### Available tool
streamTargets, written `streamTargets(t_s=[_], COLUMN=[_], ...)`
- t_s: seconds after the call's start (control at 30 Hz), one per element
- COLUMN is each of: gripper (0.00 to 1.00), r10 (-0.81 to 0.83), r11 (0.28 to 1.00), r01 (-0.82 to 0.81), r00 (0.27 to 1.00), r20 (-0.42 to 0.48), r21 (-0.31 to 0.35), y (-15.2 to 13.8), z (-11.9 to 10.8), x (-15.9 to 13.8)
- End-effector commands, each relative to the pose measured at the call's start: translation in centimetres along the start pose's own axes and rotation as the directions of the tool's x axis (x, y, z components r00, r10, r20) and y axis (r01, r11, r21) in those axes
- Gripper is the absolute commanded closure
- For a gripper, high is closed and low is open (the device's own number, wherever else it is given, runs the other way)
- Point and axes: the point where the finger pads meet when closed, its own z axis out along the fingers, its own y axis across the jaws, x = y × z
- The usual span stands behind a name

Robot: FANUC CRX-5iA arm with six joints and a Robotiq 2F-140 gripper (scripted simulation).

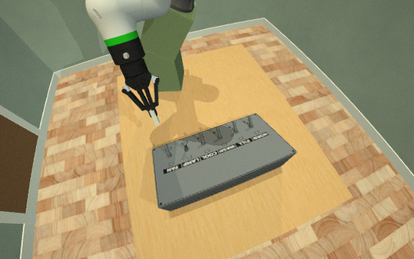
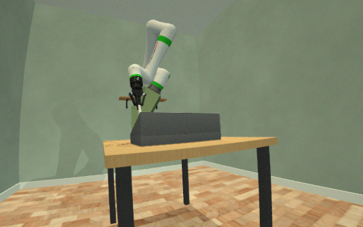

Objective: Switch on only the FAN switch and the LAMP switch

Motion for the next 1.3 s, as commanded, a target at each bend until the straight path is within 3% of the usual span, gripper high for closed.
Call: streamTargets(t_s=[0.0, 0.77, 1.27], gripper=[1.0, 1.0, 1.0], r10=[0.0, 0.0, 0.0], r11=[1.0, 1.0, 1.0], r01=[0.0, 0.0, 0.0], r00=[1.0, 1.0, 1.0], r20=[0.0, 0.0, 0.0], r21=[0.001, 0.001, 0.001], y=[0.0, -0.1, -0.1], z=[0.6, 6.7, 9.1], x=[0.0, -0.1, -0.1])
